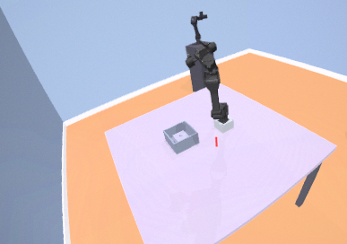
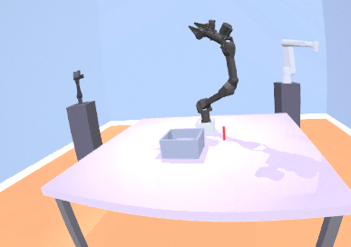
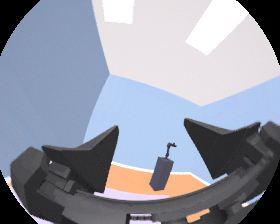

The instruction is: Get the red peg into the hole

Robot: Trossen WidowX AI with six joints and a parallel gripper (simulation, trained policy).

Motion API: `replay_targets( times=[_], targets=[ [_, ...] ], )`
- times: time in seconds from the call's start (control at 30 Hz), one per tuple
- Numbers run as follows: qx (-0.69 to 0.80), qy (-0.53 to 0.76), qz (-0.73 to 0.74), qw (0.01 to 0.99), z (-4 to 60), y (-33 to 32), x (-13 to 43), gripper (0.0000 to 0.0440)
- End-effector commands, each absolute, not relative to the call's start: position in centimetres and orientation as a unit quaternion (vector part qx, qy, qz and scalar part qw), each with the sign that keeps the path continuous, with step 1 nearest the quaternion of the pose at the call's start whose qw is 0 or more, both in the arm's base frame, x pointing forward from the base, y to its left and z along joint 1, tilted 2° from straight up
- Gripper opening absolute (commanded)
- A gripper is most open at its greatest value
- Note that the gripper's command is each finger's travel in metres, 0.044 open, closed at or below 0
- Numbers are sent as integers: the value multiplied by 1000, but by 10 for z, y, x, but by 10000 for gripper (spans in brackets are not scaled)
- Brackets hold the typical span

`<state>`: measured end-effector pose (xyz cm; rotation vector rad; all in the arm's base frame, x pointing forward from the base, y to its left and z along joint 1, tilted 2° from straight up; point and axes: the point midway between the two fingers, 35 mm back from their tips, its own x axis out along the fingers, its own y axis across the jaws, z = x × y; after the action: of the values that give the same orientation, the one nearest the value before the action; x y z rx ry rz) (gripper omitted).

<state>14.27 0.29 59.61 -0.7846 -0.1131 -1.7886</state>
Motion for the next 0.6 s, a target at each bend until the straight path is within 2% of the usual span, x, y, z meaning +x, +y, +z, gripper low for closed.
replay_targets(
  times=[0.0, 0.57],
  targets=[
    [-267, -70, -769, 577, 591, -12, 108, 440],
    [12, -102, -760, 642, 533, -90, 10, 440]
  ],
)
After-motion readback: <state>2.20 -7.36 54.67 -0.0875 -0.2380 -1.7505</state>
